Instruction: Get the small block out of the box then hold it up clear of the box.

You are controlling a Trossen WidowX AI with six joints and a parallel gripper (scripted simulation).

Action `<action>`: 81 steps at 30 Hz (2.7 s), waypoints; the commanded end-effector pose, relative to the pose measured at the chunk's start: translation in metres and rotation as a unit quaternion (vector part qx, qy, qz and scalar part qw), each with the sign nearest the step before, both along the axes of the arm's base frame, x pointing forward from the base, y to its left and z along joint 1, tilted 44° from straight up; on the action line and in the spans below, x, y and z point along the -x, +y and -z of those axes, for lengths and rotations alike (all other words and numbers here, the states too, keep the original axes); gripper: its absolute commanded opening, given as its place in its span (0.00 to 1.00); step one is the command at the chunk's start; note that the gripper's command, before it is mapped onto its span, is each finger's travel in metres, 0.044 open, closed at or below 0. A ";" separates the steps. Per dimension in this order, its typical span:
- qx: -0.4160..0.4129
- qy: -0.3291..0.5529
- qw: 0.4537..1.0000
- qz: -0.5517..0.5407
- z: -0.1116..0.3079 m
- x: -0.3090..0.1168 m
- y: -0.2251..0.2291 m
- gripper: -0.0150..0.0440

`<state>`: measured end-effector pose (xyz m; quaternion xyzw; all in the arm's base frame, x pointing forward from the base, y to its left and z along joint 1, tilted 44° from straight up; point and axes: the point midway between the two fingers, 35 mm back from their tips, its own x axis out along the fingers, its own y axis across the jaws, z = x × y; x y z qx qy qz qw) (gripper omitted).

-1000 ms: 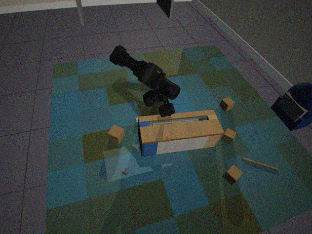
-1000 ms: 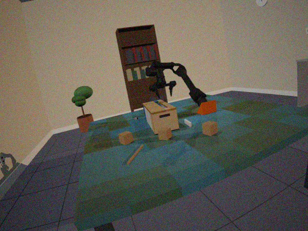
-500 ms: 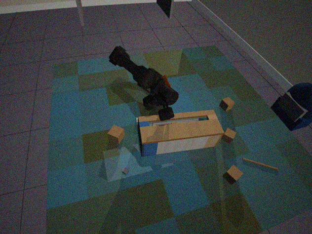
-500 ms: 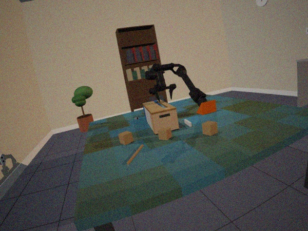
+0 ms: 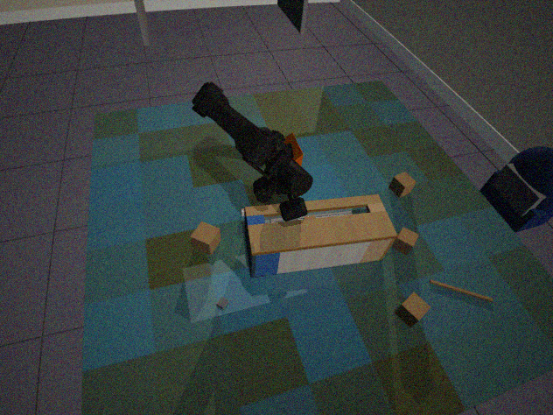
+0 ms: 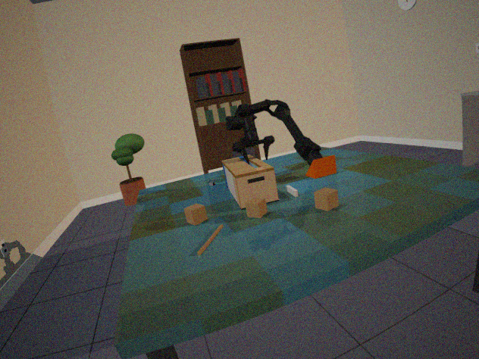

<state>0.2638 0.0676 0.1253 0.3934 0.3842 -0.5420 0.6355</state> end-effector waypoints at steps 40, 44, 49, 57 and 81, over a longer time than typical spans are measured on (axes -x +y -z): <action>0.001 0.001 1.000 -0.001 0.049 -0.002 0.011 0.93; 0.001 0.001 1.000 -0.001 0.054 -0.002 0.017 0.93; 0.000 0.001 1.000 -0.001 0.061 -0.002 0.024 0.93; 0.000 0.001 1.000 -0.001 0.073 -0.002 0.037 0.93; -0.001 0.001 1.000 -0.001 0.107 0.000 0.074 0.93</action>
